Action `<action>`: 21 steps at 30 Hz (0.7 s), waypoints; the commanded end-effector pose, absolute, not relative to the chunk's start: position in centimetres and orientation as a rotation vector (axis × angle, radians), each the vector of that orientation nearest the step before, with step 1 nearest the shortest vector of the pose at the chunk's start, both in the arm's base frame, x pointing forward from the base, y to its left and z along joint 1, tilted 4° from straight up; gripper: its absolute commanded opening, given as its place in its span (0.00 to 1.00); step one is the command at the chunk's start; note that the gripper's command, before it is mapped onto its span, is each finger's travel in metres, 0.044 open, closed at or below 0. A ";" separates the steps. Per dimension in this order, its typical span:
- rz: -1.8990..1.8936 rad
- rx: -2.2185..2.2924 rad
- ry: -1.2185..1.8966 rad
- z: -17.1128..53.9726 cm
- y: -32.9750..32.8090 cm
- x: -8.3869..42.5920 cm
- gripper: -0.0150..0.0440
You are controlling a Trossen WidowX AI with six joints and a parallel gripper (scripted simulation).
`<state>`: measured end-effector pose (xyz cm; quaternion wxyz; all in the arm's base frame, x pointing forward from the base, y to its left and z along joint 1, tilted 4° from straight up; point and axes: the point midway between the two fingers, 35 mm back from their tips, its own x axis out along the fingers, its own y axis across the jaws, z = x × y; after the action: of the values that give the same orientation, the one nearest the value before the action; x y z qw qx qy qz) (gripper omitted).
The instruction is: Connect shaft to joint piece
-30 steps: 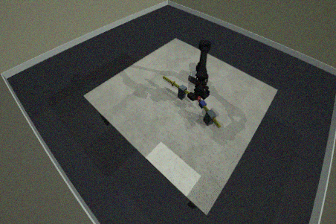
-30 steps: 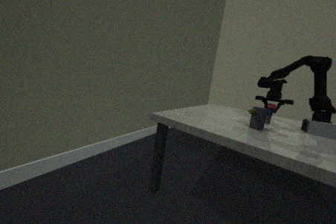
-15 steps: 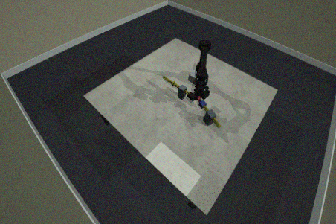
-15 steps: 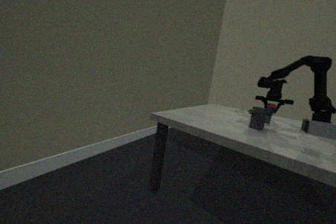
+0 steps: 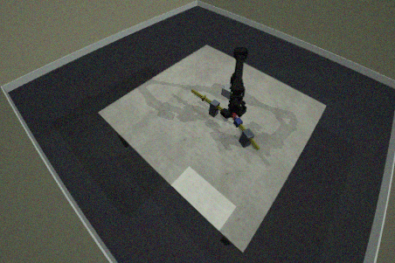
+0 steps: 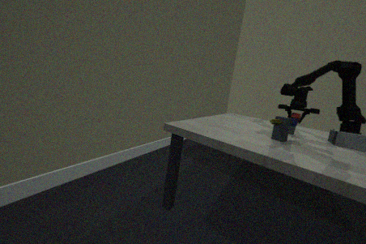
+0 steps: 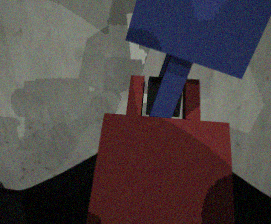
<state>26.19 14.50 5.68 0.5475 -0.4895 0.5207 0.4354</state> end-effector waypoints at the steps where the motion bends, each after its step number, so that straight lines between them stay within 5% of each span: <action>1: 1.029 -1.162 1.237 5.6 14.4 26.2 0.56; 18: 1.029 -1.162 1.237 5.6 14.4 26.2 0.56; 21: 1.032 -1.160 1.234 5.7 14.5 26.2 0.50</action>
<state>26.19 14.50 5.68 0.5475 -0.4895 0.5207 0.4354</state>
